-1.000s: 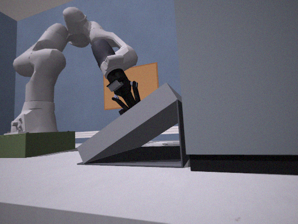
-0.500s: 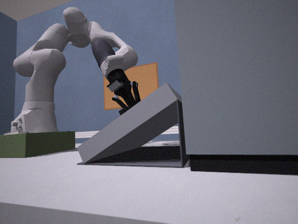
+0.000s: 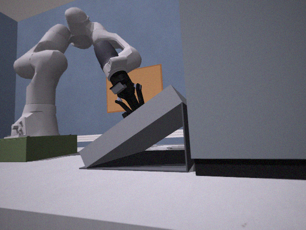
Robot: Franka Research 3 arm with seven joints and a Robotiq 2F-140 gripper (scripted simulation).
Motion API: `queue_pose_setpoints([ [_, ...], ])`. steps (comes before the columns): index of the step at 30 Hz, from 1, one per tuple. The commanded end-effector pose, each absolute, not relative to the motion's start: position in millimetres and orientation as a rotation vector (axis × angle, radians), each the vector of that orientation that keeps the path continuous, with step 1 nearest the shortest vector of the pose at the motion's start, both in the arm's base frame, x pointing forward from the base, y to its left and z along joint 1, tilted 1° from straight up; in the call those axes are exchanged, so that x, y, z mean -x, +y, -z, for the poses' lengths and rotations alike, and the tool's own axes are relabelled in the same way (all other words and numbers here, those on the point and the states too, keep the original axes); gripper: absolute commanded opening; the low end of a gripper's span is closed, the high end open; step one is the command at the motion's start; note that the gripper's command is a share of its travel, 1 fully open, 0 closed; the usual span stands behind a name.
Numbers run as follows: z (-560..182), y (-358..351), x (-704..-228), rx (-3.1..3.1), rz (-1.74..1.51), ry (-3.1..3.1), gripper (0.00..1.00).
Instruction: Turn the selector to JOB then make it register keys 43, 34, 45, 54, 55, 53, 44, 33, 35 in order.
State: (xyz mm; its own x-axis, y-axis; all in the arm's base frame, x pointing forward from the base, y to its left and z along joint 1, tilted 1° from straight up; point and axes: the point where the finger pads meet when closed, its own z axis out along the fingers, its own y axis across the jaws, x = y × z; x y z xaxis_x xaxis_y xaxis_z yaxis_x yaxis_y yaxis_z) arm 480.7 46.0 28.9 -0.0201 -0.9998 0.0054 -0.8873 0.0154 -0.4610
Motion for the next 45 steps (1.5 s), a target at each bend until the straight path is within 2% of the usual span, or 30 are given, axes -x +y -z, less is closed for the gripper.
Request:
queue_pose_setpoints([
  [1,-28,48,-481,1.939,0.483,1.972,0.1],
  [45,-58,48,-466,1.939,0.483,1.972,0.1],
])
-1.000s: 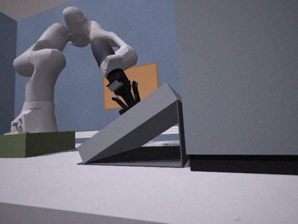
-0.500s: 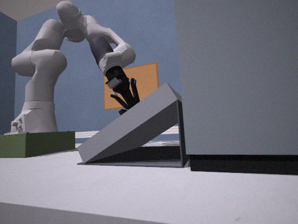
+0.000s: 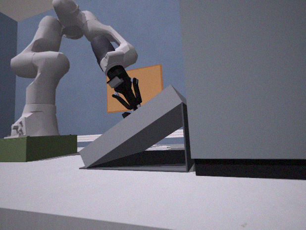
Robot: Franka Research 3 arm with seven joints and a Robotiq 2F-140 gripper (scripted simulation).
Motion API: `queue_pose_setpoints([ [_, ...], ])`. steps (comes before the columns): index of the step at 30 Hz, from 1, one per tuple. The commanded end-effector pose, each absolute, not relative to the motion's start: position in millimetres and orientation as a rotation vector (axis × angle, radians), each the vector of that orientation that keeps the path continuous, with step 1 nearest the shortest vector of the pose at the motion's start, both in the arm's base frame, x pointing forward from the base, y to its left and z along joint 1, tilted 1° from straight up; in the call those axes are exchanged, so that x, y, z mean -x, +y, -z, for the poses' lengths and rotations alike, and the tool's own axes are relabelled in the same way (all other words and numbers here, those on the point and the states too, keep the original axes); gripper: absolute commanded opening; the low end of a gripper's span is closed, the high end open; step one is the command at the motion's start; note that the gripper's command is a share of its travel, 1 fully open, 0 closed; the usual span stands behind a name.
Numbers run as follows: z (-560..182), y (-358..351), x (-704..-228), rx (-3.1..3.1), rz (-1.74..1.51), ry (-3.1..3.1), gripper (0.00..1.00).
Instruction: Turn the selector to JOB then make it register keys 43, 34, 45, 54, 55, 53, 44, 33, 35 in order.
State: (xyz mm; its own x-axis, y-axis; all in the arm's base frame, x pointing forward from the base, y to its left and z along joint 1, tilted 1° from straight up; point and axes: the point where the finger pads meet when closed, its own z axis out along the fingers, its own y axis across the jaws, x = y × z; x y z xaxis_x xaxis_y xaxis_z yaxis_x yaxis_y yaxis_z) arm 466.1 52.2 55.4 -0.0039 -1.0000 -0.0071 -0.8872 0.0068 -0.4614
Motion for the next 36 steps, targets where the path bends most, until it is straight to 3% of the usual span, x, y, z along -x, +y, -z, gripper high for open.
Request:
queue_pose_setpoints([
  [1,-58,48,-466,1.939,0.483,1.972,0.1],
  [36,-61,82,-503,1.939,0.483,1.972,0.1],
])
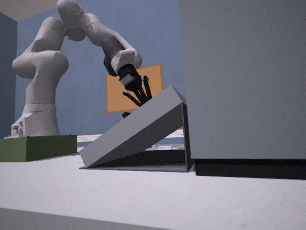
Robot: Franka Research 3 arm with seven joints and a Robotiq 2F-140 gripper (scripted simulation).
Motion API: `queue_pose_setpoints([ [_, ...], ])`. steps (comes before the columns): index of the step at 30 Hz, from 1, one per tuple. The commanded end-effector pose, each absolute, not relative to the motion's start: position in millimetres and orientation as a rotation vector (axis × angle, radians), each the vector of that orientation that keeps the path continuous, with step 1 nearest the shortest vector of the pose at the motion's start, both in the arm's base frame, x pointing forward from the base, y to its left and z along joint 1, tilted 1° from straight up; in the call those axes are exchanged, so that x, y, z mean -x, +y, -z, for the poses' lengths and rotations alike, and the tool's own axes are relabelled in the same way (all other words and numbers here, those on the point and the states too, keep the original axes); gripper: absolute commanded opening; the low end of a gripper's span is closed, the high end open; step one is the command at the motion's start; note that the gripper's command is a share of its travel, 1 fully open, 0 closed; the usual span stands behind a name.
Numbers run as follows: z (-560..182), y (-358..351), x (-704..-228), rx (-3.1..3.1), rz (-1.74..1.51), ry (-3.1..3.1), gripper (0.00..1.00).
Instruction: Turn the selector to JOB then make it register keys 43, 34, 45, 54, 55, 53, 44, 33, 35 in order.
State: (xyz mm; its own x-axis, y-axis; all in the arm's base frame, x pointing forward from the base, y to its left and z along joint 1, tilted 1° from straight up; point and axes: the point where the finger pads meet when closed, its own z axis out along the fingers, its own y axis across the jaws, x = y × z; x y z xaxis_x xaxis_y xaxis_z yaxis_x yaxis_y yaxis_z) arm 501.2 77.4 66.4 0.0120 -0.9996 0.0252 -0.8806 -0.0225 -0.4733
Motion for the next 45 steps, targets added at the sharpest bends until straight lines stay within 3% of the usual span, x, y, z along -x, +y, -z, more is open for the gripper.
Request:
queue_pose_setpoints([
  [1,-59.2,81.5,-504.1,1.939,0.483,1.972,0.1],
  [45,-51.0,81.5,-508.4,1.939,0.483,1.972,0.1],
])
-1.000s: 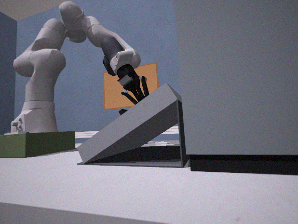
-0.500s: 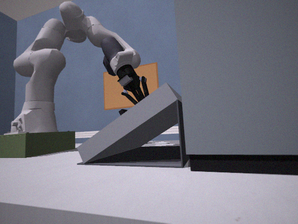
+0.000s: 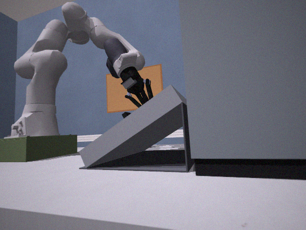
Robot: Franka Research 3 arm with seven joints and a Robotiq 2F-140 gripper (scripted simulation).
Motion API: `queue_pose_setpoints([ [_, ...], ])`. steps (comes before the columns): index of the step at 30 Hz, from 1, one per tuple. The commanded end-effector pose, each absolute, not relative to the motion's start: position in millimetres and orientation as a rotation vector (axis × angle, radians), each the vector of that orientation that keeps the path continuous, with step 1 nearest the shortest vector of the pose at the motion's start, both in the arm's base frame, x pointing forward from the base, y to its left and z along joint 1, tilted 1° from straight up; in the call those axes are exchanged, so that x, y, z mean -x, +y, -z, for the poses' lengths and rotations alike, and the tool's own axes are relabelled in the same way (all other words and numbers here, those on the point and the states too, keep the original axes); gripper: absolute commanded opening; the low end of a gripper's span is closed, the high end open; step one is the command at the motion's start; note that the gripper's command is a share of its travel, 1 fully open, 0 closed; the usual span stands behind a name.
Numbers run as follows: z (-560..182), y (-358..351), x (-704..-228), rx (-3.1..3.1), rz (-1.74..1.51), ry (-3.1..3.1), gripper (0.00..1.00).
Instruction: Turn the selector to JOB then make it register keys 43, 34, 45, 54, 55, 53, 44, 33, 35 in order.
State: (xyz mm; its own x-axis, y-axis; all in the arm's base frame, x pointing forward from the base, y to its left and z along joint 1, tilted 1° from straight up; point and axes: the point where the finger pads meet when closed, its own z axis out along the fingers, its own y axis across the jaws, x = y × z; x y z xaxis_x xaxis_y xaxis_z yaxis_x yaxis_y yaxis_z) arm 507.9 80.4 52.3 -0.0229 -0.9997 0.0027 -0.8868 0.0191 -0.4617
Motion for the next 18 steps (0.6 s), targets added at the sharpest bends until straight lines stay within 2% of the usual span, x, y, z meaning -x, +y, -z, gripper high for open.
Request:
queue_pose_setpoints([
  [1,-50.6,81.5,-508.6,1.939,0.483,1.972,0.1],
  [18,-45.6,81.4,-511.2,1.939,0.483,1.972,0.1],
])
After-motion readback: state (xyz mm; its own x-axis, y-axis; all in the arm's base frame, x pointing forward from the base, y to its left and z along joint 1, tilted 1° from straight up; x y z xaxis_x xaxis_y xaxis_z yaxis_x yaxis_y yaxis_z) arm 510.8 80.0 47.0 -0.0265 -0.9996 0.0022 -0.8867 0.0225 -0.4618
